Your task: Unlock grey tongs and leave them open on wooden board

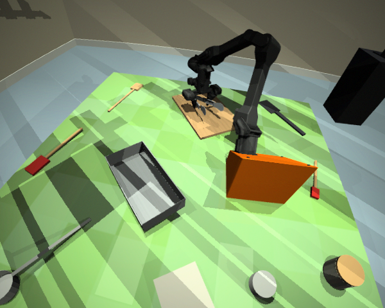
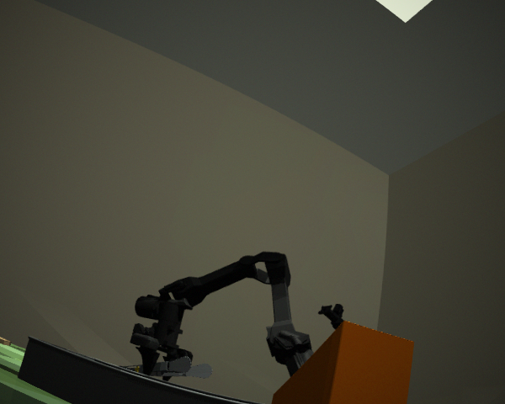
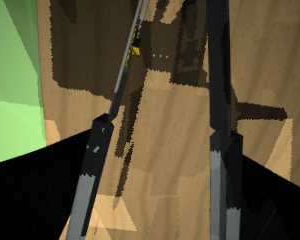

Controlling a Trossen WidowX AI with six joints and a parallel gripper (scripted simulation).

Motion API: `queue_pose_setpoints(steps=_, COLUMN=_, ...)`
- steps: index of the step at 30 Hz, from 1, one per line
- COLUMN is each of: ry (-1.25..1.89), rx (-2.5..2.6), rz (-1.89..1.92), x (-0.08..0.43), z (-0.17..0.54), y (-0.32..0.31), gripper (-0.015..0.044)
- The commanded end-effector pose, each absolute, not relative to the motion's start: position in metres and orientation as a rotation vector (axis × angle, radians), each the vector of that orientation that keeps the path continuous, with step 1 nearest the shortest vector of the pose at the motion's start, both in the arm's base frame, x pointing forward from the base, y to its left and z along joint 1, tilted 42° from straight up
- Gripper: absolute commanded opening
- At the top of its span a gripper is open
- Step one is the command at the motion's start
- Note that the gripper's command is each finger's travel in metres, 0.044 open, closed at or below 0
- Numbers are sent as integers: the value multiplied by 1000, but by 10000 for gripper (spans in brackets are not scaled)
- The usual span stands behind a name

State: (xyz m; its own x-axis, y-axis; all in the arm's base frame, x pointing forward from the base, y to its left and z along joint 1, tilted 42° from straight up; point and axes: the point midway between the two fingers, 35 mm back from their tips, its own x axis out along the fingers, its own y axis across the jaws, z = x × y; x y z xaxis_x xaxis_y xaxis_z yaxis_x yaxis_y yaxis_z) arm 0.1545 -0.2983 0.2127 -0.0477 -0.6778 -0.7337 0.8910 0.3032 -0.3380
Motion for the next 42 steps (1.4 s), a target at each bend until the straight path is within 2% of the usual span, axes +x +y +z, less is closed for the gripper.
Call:
queue_pose_setpoints(steps=1, ry=980, rx=274, rz=-1298, x=154, z=213, y=-298, gripper=428)
queue_pose_setpoints(steps=8, ry=990, rx=271, rz=-1271, x=175, z=211, y=-291, gripper=440)
queue_pose_setpoints(steps=19, ry=982, rx=285, rz=-1285, x=290, z=208, y=-211, gripper=440)
queue_pose_setpoints(steps=31, ry=998, rx=277, rz=-1269, x=289, z=237, y=-179, gripper=440)
queue_pose_setpoints(steps=42, ry=998, rx=277, rz=-1269, x=289, z=237, y=-179, gripper=440)
